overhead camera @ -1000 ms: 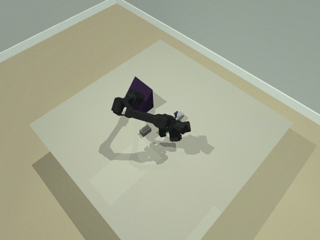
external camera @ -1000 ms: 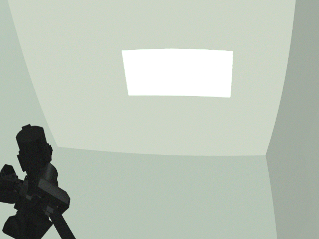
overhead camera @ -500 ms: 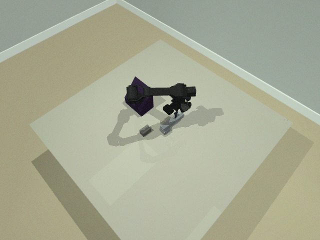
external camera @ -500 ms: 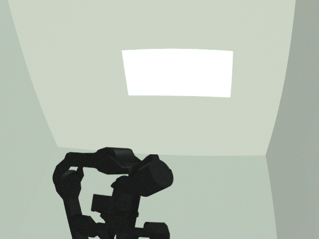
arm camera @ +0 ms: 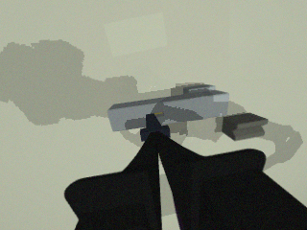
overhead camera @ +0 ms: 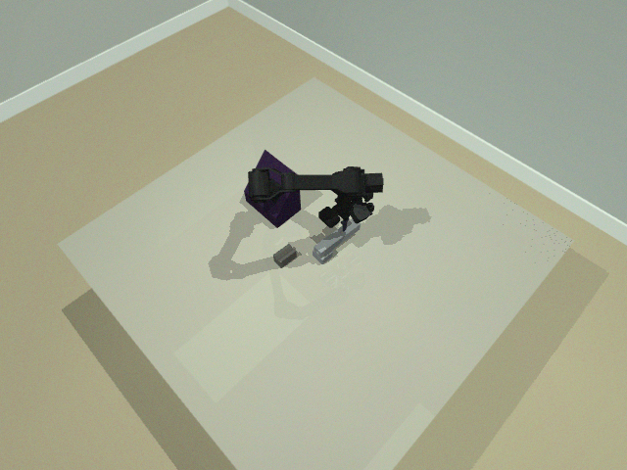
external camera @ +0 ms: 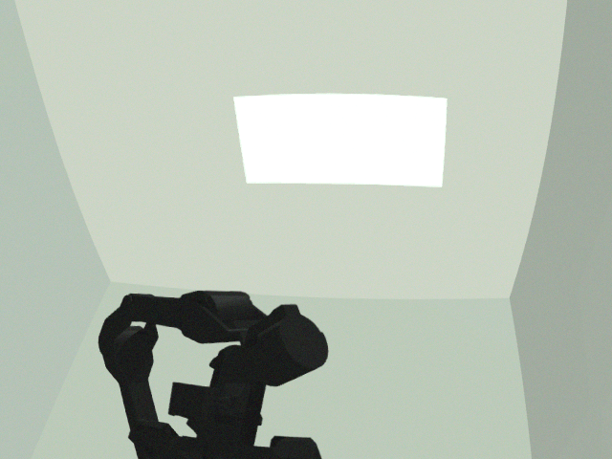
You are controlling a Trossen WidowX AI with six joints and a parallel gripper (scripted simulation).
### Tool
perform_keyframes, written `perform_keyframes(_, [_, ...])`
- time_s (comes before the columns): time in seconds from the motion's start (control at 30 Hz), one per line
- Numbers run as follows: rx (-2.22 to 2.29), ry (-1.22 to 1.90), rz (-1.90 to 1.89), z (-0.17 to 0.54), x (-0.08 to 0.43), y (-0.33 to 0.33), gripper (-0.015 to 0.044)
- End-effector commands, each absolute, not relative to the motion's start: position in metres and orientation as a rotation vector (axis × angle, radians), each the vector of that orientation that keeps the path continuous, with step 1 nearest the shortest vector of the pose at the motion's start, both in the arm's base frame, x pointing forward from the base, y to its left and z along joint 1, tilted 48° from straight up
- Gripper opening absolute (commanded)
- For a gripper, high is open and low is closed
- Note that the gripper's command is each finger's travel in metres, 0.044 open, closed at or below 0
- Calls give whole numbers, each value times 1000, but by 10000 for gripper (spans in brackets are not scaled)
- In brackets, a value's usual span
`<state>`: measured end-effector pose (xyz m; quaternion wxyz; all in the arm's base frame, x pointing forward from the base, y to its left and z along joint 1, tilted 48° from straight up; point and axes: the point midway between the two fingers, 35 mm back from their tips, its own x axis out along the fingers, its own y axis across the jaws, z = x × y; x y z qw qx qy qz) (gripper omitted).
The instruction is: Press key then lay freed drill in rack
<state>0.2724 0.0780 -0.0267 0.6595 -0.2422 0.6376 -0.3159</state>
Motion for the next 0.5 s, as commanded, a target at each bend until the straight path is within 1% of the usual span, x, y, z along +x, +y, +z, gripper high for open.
perform_keyframes(0.0, [-553, 1444, -718, -29, 272, 75, 0])
perform_keyframes(0.47, [-553, 1444, -718, -33, 274, 71, 0])
